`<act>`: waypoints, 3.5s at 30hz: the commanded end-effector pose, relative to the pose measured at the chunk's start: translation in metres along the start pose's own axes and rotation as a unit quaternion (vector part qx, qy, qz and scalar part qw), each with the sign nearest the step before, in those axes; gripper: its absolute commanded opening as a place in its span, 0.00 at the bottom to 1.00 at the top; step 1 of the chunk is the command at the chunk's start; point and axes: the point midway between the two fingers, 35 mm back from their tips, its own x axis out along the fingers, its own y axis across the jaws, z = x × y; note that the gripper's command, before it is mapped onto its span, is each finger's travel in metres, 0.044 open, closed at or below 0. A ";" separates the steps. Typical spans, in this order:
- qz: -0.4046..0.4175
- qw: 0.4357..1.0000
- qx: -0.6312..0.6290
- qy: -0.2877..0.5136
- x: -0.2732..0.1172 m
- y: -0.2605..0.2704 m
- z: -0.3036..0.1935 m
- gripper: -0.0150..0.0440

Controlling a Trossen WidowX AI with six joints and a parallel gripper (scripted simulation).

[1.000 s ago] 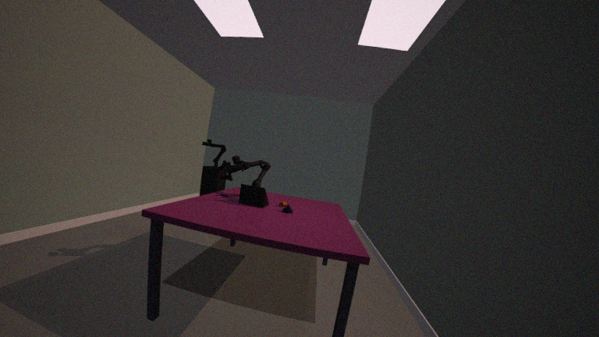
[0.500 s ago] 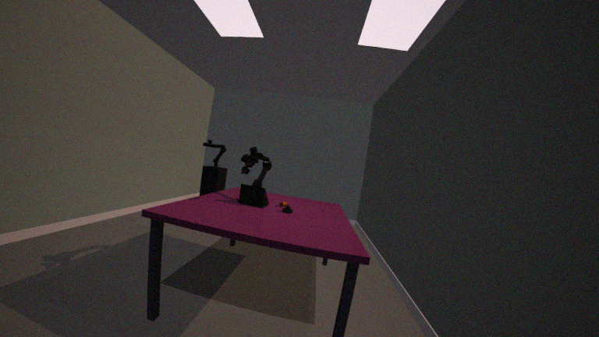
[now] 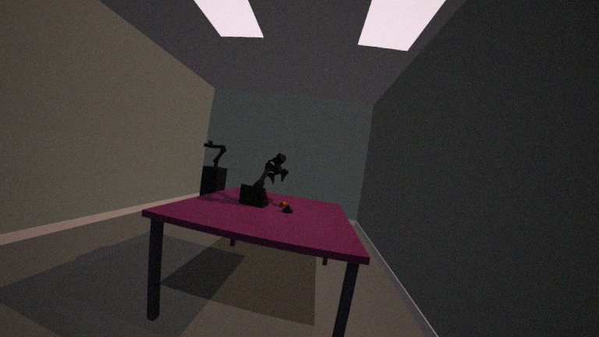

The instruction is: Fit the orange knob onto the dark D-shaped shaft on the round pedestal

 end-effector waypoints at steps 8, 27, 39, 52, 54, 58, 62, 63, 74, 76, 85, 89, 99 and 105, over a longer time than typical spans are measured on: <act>-0.125 0.984 -0.030 0.126 0.001 -0.016 -0.126 1.00; -0.179 0.971 -0.045 0.151 0.102 -0.050 -0.162 1.00; -0.179 0.971 -0.045 0.151 0.119 -0.058 -0.168 1.00; -0.179 0.971 -0.045 0.152 0.138 -0.065 -0.174 1.00; -0.179 0.971 -0.045 0.152 0.141 -0.066 -0.175 1.00; -0.179 0.971 -0.045 0.152 0.147 -0.069 -0.176 1.00; -0.179 0.971 -0.045 0.153 0.150 -0.071 -0.178 1.00; -0.179 0.971 -0.045 0.153 0.150 -0.071 -0.178 0.96; -0.179 0.971 -0.045 0.153 0.150 -0.071 -0.178 0.66; -0.179 0.971 -0.045 0.153 0.150 -0.071 -0.178 0.66; -0.179 0.971 -0.045 0.153 0.150 -0.071 -0.178 0.57; -0.179 0.971 -0.045 0.151 0.150 -0.071 -0.178 0.56; -0.174 0.980 -0.061 0.074 0.141 -0.068 -0.183 0.56; -0.171 0.982 -0.070 0.027 0.137 -0.067 -0.187 0.56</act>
